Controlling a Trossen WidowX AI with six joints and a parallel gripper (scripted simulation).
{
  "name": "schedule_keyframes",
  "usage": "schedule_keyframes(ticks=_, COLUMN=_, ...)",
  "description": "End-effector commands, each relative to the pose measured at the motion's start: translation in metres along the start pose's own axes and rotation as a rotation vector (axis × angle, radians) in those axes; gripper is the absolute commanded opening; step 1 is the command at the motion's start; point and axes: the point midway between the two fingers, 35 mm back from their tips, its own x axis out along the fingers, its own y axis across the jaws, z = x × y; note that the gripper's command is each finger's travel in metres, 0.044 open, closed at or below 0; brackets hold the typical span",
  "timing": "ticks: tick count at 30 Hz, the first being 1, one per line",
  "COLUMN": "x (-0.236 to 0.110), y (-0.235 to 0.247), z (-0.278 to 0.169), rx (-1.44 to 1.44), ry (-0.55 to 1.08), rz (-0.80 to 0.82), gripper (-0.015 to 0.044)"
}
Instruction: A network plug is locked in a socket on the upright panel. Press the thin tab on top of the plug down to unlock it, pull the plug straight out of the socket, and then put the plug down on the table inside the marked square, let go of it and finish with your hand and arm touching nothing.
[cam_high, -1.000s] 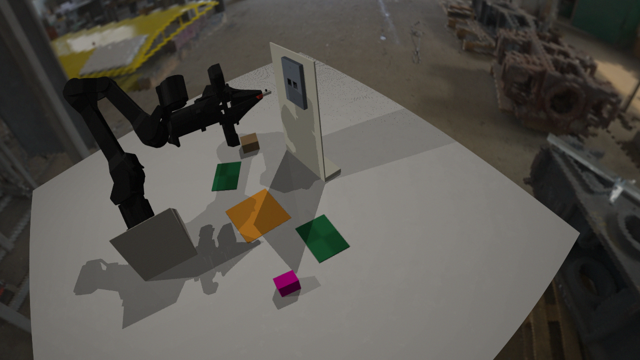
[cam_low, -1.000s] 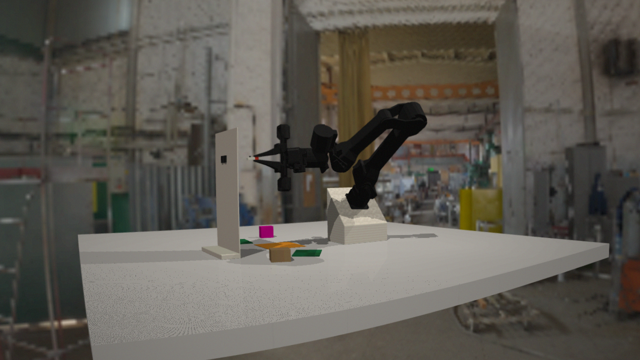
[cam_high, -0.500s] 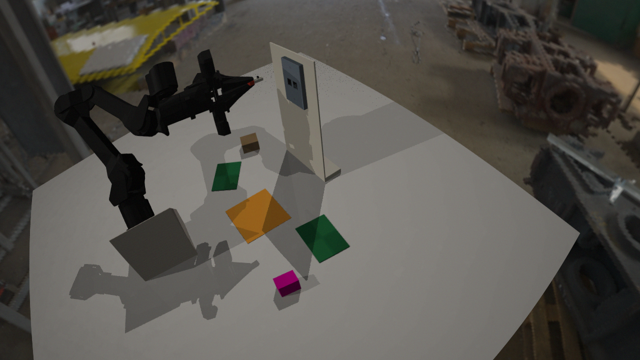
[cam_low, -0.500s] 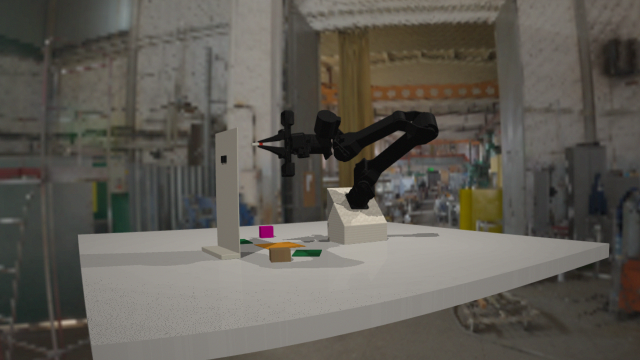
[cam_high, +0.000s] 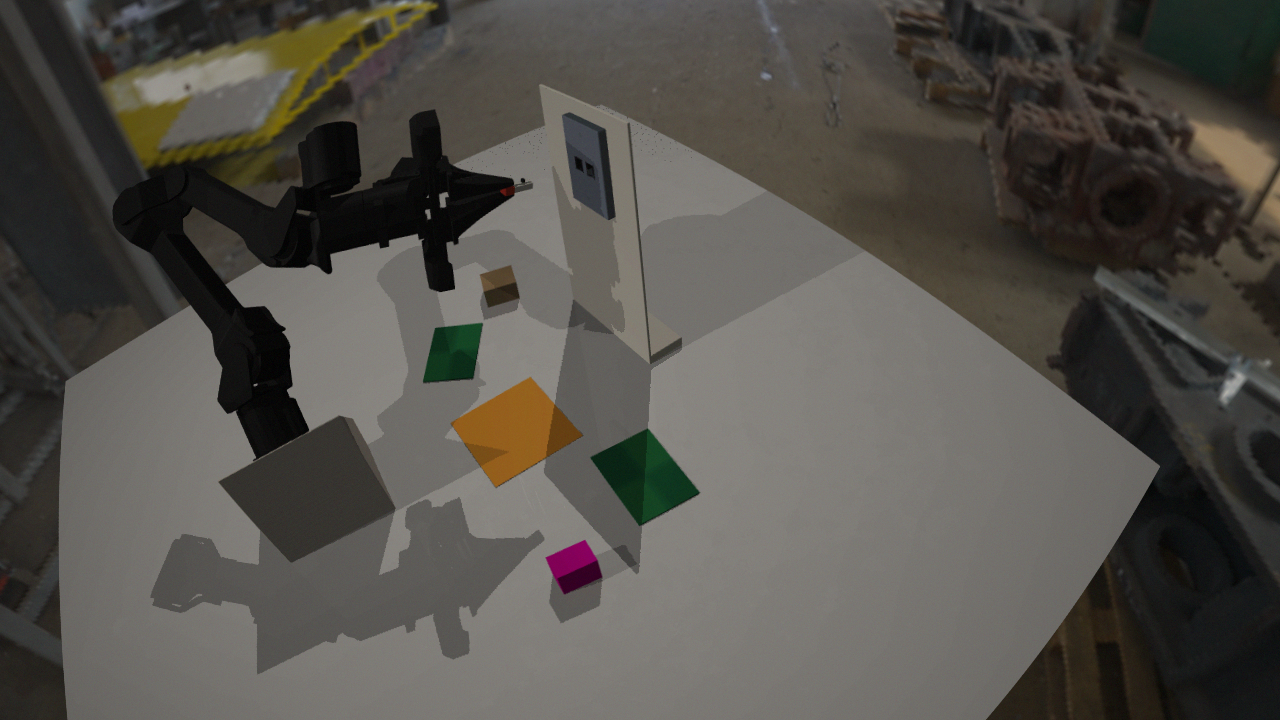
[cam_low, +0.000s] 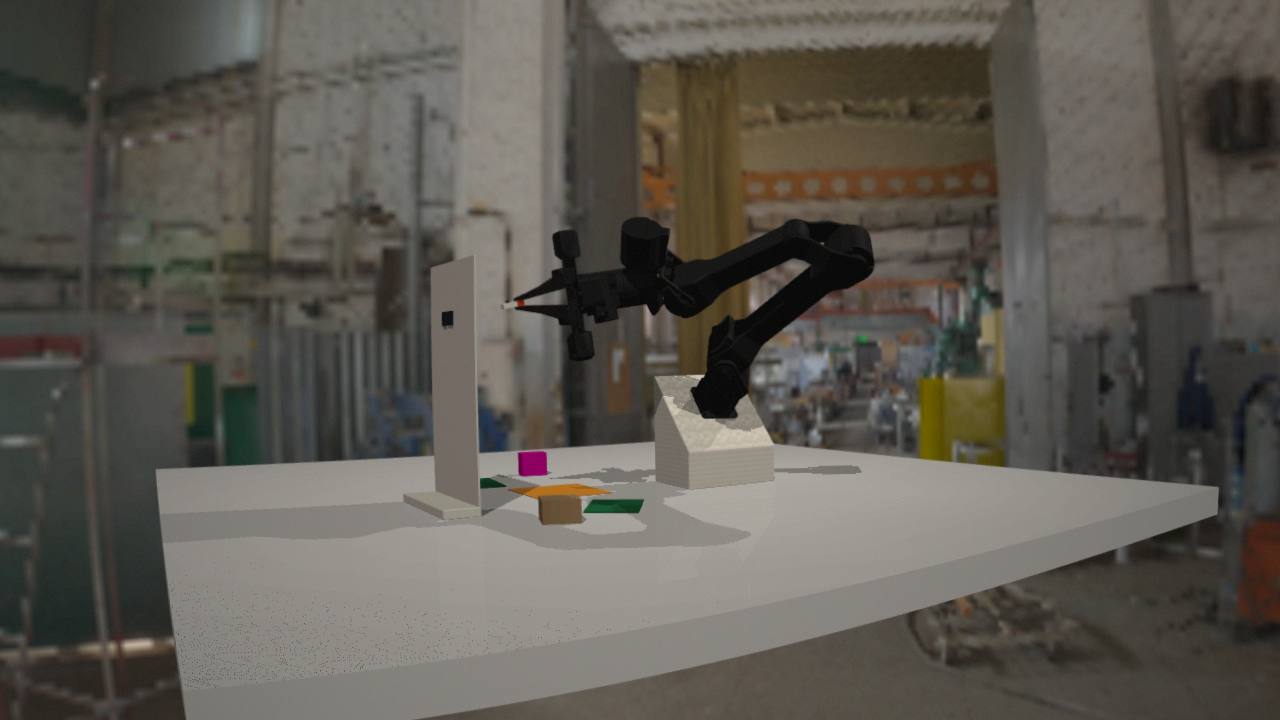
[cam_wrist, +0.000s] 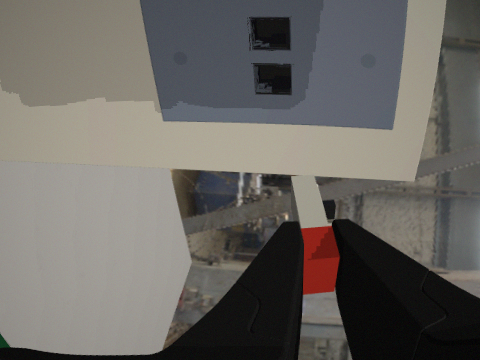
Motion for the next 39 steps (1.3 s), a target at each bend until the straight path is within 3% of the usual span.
schedule_keyframes(ticks=1, x=0.004, y=0.017, z=-0.008, rx=-0.021, ry=0.009, rz=0.078, gripper=0.0000)
schedule_keyframes(ticks=19, x=0.006, y=0.097, z=-0.041, rx=-0.075, ry=-0.001, rz=0.439, gripper=0.0000)
schedule_keyframes(ticks=39, x=-0.020, y=0.176, z=-0.057, rx=-0.043, ry=-0.115, rz=0.779, gripper=0.0000)
